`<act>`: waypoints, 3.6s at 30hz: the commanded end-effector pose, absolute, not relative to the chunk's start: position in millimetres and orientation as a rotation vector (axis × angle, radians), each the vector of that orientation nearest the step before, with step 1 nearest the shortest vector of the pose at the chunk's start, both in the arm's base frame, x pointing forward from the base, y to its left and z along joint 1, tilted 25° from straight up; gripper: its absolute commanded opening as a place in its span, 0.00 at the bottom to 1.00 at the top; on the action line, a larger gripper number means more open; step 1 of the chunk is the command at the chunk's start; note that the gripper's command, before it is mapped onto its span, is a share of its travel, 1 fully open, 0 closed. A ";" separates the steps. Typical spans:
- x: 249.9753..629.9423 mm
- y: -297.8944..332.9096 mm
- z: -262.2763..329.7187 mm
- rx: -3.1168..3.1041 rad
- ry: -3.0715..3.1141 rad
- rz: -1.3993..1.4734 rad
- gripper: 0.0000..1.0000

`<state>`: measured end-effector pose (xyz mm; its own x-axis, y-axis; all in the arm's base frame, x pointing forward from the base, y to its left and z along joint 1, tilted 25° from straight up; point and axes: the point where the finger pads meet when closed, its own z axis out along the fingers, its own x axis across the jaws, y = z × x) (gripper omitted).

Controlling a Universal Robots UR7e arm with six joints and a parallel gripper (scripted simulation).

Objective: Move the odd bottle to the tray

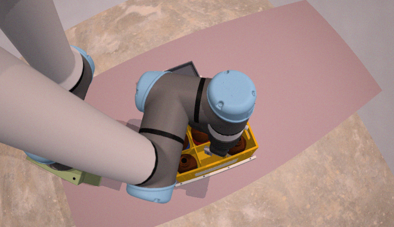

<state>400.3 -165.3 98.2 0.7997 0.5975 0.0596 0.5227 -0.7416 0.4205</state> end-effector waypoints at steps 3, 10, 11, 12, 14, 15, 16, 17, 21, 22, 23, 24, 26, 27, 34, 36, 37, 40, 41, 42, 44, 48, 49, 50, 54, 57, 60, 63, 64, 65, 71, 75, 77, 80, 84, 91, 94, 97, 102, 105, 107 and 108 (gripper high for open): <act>400.0 -167.0 90.3 2.606 0.844 0.265 1.00; 401.6 -168.7 85.2 2.606 0.844 0.265 1.00; 402.2 -169.1 84.3 2.606 0.844 0.265 1.00; 402.6 -169.5 83.1 2.606 0.844 0.265 1.00; 403.3 -170.3 80.6 2.606 0.844 0.265 1.00; 403.6 -170.7 79.3 2.606 0.844 0.265 1.00; 403.9 -171.1 78.0 2.606 0.844 0.265 1.00; 404.3 -171.6 76.8 2.606 0.844 0.265 1.00; 405.9 -173.2 71.9 2.606 0.844 0.265 1.00; 406.3 -173.7 70.8 2.606 0.844 0.265 1.00; 406.8 -174.1 69.8 2.606 0.844 0.265 1.00; 407.2 -174.6 68.8 2.606 0.844 0.265 1.00; 407.7 -175.0 67.8 2.606 0.844 0.265 1.00; 407.7 -175.0 67.8 2.606 0.844 0.265 1.00; 409.7 -177.0 61.7 2.605 0.844 0.265 1.00; 410.0 -177.5 60.4 2.606 0.843 0.265 1.00; 410.2 -177.6 59.9 2.606 0.843 0.265 1.00; 410.7 -178.0 58.7 2.605 0.844 0.265 1.00; 410.8 -178.1 58.5 2.605 0.844 0.265 1.00; 410.9 -178.2 58.3 2.605 0.844 0.265 1.00; 410.9 -178.2 58.3 2.605 0.844 0.265 1.00; 411.1 -178.3 57.8 2.605 0.844 0.266 1.00; 411.1 -178.3 57.8 2.605 0.844 0.266 1.00; 411.1 -178.3 57.8 2.605 0.844 0.266 1.00; 411.2 -178.4 58.3 2.604 0.843 0.266 1.00; 411.2 -178.4 58.4 2.604 0.843 0.266 1.00; 411.1 -178.4 58.4 2.604 0.843 0.266 1.00; 411.1 -178.4 58.4 2.604 0.843 0.266 1.00; 411.1 -178.4 58.4 2.604 0.843 0.266 1.00; 411.1 -178.4 58.4 2.604 0.843 0.266 1.00; 411.1 -178.4 58.4 2.604 0.843 0.266 1.00; 411.1 -178.4 58.4 2.604 0.843 0.266 1.00; 411.1 -178.4 58.4 2.604 0.843 0.266 1.00; 411.1 -178.4 58.4 2.604 0.843 0.266 1.00; 411.1 -178.4 58.4 2.604 0.843 0.266 1.00; 410.4 -178.2 58.0 2.605 0.843 0.266 1.00; 410.0 -178.1 57.9 2.605 0.843 0.266 1.00; 409.9 -178.1 58.0 2.605 0.843 0.266 1.00; 410.1 -178.3 58.3 2.604 0.843 0.267 1.00; 410.3 -178.3 58.4 2.603 0.843 0.267 1.00; 410.3 -178.3 58.4 2.603 0.843 0.267 1.00; 410.3 -178.3 58.4 2.603 0.843 0.267 1.00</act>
